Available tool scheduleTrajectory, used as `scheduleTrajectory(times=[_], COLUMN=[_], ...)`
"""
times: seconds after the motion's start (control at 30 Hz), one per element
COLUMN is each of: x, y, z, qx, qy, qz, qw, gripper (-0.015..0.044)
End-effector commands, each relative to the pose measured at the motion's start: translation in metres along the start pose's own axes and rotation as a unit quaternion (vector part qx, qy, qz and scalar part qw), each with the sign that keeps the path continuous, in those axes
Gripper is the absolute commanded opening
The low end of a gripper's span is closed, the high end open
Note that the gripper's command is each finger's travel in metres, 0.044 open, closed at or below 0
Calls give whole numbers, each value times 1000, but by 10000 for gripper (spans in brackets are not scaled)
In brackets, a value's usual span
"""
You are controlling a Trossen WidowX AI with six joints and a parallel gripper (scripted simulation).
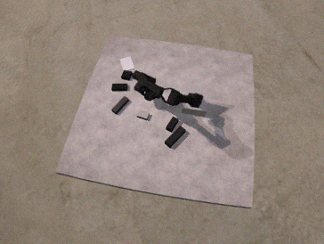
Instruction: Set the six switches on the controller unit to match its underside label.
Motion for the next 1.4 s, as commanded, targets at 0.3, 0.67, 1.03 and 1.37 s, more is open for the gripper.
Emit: scheduleTrajectory(times=[0.3, 0.67, 1.03, 1.37], x=[-10, -16, -22, -29], y=[-6, -11, -17, -22], z=[-3, -3, -3, -3], qx=[-4, -4, -4, -4], qy=[-5, -5, -5, -5], qz=[-6, -6, -5, -5], qw=[1000, 1000, 1000, 1000], gripper=[338, 338, 338, 338])
Point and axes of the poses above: the point midway between the two fingers, 35 mm back from their tips, its own x axis back along the fingers, its own z axis across the jaws, y = z × x, the point moved 6 cm from there along x, back along the fingers, and after that the axes turned 1 degree about -x, right-handed, at the moved point
